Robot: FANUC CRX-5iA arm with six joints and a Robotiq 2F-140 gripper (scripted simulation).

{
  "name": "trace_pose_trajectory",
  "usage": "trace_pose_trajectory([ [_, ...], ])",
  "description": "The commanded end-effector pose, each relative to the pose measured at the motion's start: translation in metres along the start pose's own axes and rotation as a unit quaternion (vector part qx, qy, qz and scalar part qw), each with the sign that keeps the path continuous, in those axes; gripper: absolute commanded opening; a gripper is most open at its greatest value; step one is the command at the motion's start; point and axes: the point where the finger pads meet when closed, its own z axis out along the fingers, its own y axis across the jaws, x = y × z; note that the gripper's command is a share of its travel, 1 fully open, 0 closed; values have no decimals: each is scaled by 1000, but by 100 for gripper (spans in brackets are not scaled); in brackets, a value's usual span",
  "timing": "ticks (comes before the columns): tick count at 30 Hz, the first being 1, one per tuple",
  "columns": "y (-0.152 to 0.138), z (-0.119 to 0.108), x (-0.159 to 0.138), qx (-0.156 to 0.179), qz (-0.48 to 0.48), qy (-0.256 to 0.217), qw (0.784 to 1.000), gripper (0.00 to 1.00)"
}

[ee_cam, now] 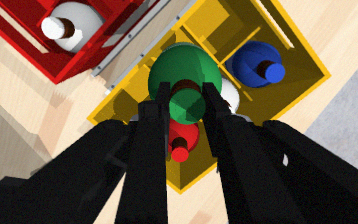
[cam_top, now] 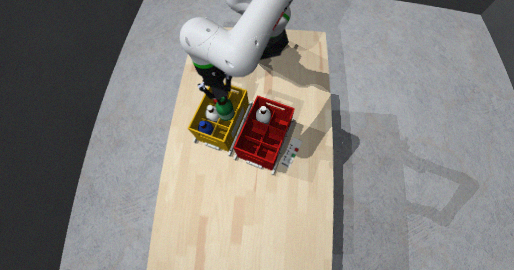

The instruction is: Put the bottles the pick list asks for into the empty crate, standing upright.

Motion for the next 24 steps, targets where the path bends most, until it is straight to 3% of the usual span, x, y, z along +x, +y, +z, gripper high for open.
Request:
trace_pose_trajectory([
  [1, 1, -6, 0, -1, 0, 0, 1000, 10],
  [24, 0, -39, 0, -1, 0, 0, 1000, 10],
])
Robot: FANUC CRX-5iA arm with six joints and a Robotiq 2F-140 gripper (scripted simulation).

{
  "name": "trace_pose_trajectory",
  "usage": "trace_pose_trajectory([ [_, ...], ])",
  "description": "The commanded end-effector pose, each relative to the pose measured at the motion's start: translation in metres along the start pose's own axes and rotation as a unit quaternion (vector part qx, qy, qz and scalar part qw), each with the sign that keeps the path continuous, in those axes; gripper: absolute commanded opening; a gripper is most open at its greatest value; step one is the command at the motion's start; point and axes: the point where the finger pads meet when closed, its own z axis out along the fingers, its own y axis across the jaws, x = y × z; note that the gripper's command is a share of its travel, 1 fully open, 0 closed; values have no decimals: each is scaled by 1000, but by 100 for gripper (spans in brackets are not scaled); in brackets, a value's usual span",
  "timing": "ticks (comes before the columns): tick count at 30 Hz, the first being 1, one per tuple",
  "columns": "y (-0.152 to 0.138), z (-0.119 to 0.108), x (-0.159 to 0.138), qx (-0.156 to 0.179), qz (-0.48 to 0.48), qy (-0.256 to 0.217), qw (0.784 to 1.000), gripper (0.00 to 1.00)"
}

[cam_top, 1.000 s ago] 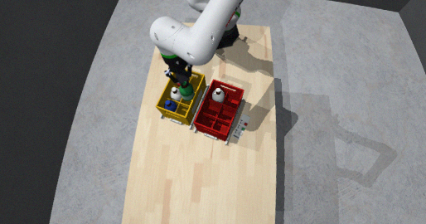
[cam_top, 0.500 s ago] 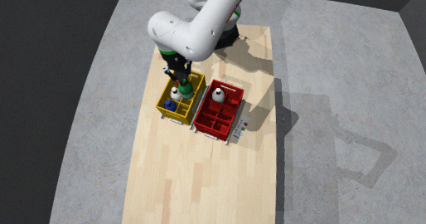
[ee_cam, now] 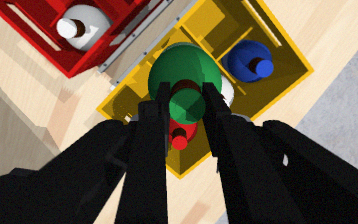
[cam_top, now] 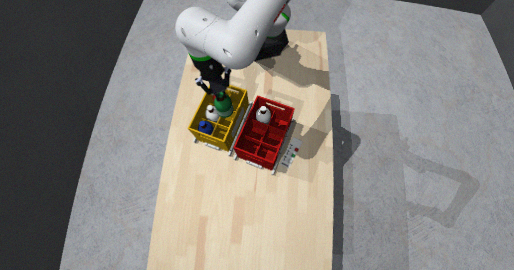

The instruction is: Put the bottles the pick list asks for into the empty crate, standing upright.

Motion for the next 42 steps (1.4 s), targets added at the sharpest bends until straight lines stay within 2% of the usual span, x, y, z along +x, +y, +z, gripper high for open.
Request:
trace_pose_trajectory([
  [1, 1, -3, 0, -1, 0, 0, 1000, 10],
  [7, 1, -3, 0, -1, 0, 0, 1000, 10],
  [42, -40, -3, 47, -1, 0, 0, 1000, 10],
])
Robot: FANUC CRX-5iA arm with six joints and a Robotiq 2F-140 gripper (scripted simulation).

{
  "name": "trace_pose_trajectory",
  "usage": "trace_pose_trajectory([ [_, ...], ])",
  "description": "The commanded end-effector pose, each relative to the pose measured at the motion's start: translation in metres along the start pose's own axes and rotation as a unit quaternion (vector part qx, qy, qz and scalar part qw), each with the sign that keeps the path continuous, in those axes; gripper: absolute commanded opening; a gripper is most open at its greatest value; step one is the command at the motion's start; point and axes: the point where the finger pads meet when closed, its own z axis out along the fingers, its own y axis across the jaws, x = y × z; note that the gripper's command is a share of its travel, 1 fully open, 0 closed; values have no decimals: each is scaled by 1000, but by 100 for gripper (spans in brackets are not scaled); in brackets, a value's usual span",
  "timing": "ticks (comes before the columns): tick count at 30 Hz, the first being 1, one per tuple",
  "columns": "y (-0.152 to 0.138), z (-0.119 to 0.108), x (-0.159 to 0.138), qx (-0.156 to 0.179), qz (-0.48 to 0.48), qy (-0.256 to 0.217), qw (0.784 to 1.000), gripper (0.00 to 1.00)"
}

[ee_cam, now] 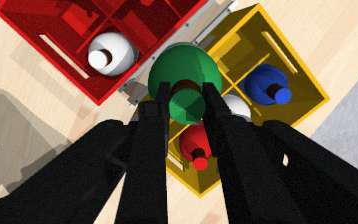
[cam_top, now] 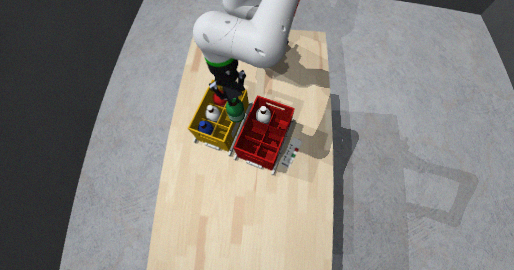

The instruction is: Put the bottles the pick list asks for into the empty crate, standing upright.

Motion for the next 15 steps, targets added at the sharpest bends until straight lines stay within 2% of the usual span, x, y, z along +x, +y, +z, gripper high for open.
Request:
trace_pose_trajectory([
  [1, -4, -1, 5, -1, 0, 0, 1000, 10],
  [15, -20, -1, 24, -1, 0, 0, 1000, 10],
])
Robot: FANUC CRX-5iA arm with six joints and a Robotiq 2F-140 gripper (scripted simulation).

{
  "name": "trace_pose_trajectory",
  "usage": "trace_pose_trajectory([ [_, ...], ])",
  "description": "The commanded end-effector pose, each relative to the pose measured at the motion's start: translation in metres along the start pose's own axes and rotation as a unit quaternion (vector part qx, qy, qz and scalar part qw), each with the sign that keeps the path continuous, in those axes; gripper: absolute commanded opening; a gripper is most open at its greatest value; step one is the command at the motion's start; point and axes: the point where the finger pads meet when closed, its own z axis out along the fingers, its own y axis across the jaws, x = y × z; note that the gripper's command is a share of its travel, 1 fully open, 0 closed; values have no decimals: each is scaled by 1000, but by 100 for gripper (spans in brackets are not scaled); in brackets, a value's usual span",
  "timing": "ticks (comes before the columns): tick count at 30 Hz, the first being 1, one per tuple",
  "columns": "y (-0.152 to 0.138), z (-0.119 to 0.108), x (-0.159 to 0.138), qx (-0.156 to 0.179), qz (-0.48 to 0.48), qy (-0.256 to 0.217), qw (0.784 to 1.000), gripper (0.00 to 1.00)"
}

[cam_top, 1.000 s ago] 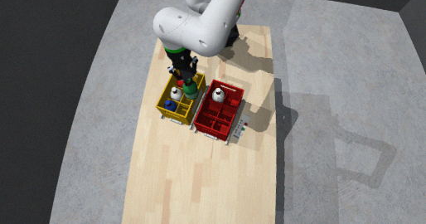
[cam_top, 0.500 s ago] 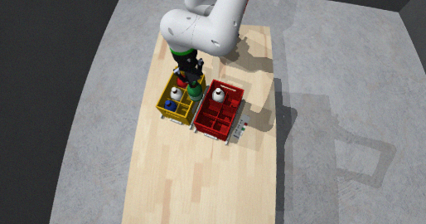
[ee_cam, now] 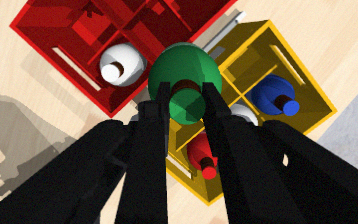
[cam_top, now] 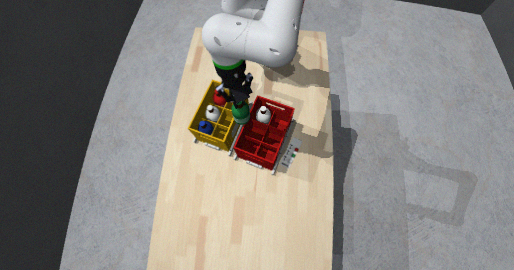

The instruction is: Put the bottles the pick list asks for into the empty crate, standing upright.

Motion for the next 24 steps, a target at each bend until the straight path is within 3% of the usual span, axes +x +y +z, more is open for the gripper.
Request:
trace_pose_trajectory([
  [1, -4, -1, 5, -1, 0, 0, 1000, 10],
  [24, -31, -1, 37, -1, 0, 0, 1000, 10],
])
